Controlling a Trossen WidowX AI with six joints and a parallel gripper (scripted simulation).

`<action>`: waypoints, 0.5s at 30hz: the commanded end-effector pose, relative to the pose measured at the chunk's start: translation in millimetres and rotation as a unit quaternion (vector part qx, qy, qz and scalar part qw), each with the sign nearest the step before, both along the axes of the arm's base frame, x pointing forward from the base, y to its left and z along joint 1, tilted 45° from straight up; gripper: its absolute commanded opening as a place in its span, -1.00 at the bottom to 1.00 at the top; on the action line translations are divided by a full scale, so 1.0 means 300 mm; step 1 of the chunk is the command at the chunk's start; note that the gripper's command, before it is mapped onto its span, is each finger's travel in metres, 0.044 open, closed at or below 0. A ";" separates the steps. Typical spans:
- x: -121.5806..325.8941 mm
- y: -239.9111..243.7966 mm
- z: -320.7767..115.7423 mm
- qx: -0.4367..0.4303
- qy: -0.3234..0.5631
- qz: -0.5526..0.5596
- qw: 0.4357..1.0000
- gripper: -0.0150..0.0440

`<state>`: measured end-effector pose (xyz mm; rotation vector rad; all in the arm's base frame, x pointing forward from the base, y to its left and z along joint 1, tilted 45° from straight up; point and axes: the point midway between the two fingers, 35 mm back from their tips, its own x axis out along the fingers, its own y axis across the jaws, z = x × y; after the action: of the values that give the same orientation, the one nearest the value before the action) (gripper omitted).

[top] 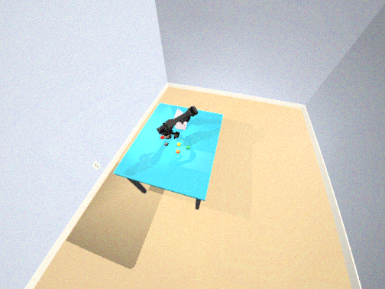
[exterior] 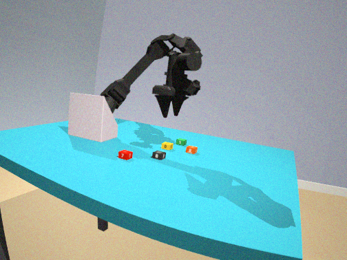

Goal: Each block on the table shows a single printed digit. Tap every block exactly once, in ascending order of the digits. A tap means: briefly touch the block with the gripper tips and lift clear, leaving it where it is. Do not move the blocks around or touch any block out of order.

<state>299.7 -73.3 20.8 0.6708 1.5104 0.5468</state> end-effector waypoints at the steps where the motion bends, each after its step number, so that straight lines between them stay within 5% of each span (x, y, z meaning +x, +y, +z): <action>1: -0.042 0.142 0.137 0.002 -0.003 0.001 1.000 0.86; 9: -0.066 0.190 0.176 0.004 -0.003 0.002 1.000 0.86; 15: -0.060 0.356 0.008 0.004 -0.004 0.001 1.000 0.33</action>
<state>286.8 0.1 50.0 0.6633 1.4873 0.5440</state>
